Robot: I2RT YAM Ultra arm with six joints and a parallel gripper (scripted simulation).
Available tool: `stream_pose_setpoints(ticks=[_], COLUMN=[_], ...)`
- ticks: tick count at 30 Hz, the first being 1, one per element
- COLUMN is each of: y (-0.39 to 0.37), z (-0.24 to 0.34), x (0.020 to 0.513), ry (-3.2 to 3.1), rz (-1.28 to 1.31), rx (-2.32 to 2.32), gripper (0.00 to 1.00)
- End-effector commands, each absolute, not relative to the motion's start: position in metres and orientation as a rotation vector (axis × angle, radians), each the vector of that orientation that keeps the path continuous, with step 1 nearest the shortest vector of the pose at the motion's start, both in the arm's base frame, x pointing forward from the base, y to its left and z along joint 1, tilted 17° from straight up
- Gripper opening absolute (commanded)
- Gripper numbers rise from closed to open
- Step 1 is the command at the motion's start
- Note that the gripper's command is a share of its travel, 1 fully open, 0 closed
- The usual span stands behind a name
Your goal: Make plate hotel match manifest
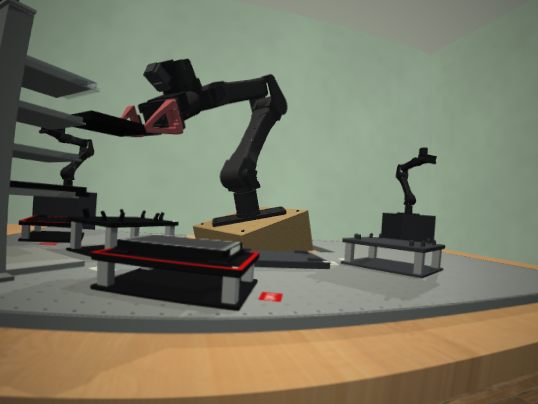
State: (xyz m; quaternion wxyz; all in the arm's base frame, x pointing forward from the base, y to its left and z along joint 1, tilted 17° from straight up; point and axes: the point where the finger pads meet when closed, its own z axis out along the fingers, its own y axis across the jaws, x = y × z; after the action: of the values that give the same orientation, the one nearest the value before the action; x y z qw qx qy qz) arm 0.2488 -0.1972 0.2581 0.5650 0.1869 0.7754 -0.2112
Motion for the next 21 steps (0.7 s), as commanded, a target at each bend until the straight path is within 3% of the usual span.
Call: stream_pose_setpoints(ticks=[1,21], y=[-0.198,-0.206], z=[0.271,0.276], x=[0.252,0.267], ry=[1.793,1.793], rz=[-0.505,-0.505], rx=[0.425,0.425], gripper=[0.86,0.86])
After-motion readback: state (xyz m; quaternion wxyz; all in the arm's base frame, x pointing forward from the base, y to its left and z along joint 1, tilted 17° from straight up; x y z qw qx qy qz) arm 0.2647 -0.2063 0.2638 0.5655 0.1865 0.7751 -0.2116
